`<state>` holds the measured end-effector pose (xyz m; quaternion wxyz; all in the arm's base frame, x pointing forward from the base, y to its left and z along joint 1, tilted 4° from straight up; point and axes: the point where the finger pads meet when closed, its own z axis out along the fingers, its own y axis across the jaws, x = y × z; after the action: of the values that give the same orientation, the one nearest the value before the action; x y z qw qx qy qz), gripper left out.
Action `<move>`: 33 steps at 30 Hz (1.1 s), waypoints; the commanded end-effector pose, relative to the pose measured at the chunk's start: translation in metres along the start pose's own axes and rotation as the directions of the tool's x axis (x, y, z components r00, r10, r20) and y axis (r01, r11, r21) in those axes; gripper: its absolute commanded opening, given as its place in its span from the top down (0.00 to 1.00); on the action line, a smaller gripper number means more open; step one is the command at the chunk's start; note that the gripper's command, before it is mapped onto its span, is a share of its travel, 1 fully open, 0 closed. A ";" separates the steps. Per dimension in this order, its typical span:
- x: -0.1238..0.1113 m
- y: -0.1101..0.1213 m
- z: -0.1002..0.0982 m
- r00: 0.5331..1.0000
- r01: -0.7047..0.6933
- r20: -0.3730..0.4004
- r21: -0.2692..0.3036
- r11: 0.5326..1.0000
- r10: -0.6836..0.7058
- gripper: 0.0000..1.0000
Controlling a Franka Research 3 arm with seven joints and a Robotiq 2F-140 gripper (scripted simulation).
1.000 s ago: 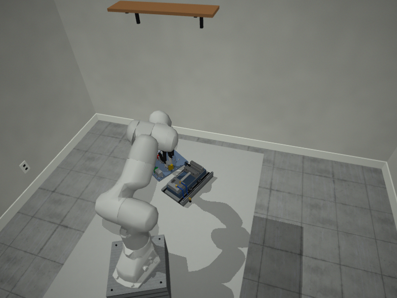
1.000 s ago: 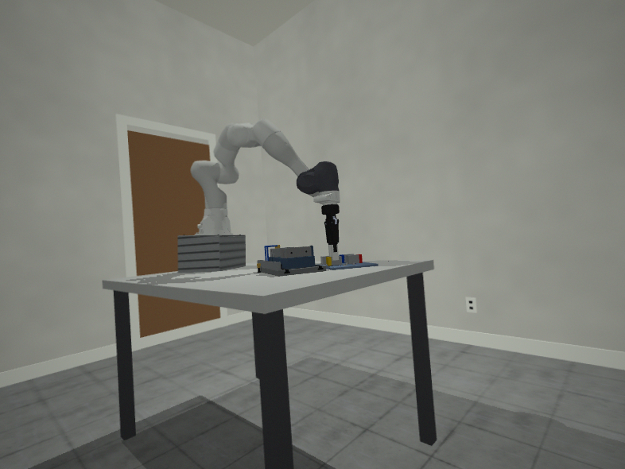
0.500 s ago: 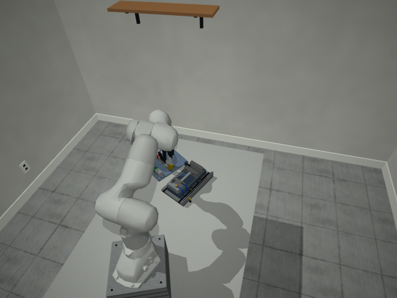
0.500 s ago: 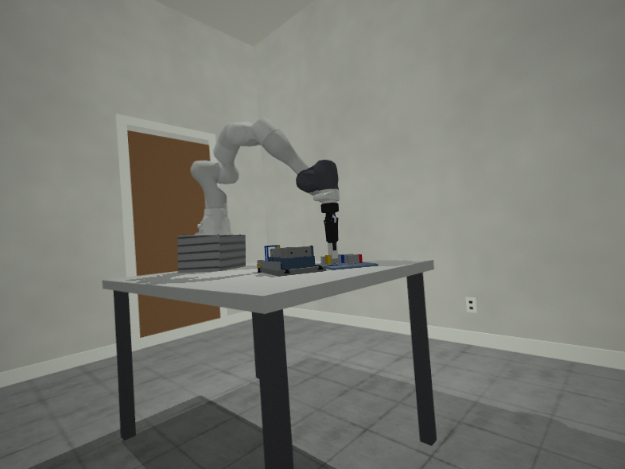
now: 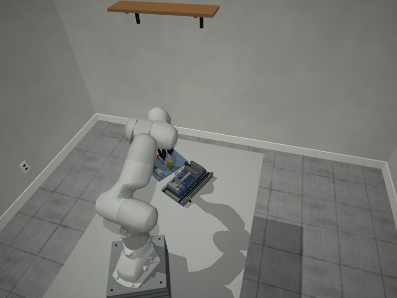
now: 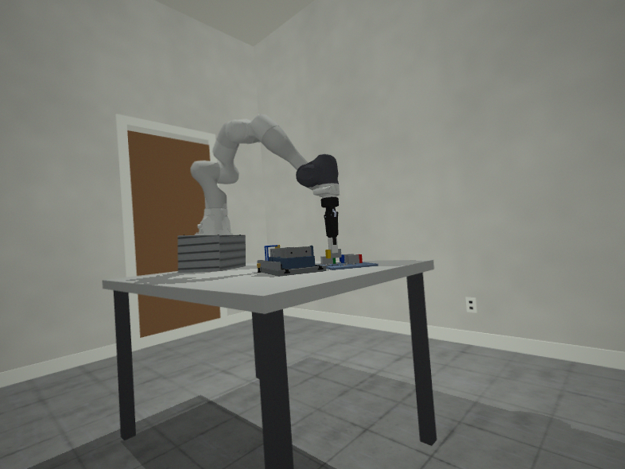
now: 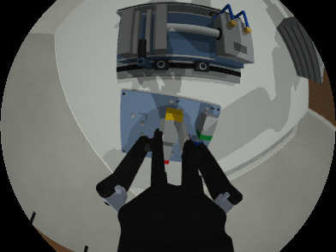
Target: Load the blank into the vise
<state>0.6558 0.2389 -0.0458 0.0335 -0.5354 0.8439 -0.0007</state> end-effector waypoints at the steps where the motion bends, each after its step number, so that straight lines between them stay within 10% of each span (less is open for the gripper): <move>1: -0.001 -0.001 -0.017 1.000 0.001 0.001 0.001 1.000 -0.001 1.00; 33: -0.002 -0.002 -0.067 1.000 -0.001 0.002 0.003 1.000 0.001 1.00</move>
<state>0.6546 0.2376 0.0130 0.0345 -0.5344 0.8445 -0.0009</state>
